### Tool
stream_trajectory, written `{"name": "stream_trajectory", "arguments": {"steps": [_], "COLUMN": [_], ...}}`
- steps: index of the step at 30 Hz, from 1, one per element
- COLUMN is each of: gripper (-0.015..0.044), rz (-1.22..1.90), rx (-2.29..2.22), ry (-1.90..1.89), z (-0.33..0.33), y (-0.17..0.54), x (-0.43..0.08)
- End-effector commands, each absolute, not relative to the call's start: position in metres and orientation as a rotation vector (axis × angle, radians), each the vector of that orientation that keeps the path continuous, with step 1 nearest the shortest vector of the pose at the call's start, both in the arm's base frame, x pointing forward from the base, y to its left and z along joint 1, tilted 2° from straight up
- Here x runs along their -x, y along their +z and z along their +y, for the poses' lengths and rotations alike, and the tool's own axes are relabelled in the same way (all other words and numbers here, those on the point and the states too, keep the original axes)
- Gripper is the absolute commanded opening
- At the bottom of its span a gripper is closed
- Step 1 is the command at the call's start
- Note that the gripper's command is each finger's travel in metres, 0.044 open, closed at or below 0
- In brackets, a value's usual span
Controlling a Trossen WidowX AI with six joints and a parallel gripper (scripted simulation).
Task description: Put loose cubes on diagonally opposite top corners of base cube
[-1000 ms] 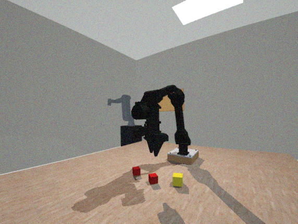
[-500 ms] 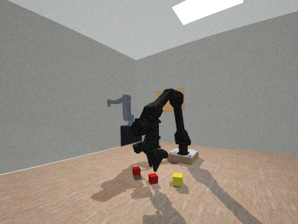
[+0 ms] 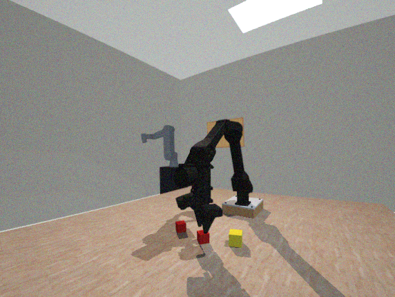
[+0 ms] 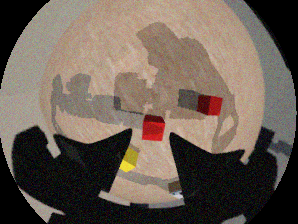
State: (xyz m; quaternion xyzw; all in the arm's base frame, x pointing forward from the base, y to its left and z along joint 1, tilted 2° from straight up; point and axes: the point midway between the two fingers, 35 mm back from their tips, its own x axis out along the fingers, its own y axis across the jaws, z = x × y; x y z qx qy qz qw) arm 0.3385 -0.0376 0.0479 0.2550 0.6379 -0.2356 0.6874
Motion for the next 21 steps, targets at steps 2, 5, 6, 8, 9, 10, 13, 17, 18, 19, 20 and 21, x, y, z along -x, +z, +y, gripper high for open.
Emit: {"name": "stream_trajectory", "arguments": {"steps": [2, 5, 6, 8, 9, 10, 13, 17, 18, 19, 20, 21], "gripper": [0.0265, 0.0265, 0.0265, 0.0265, 0.0265, 0.0265, 0.0239, 0.0134, 0.0108, 0.0105, 0.0105, 0.0105], "rz": [1.444, 1.444, 1.444, 1.444, 1.444, 1.444, 1.444, 1.444, 1.444, 1.444, 1.444, 1.444], "rx": [-0.56, -0.56, -0.56, -0.56, -0.56, -0.56, -0.56, -0.56, -0.56, -0.56, -0.56, -0.56], "ry": [-0.532, -0.532, -0.532, -0.532, -0.532, -0.532, -0.532, -0.532, -0.532, -0.532, -0.532, -0.532], "z": [-0.038, -0.038, -0.038, -0.038, -0.038, -0.038, -0.038, -0.038, -0.038, -0.038, -0.038, -0.038], "y": [0.035, 0.03, 0.029, 0.025, 0.024, 0.022, 0.021, 0.021, 0.021, 0.021, 0.021, 0.021], "x": [-0.336, -0.336, -0.336, -0.336, -0.336, -0.336, -0.336, -0.336, -0.336, -0.336, -0.336, -0.336]}}
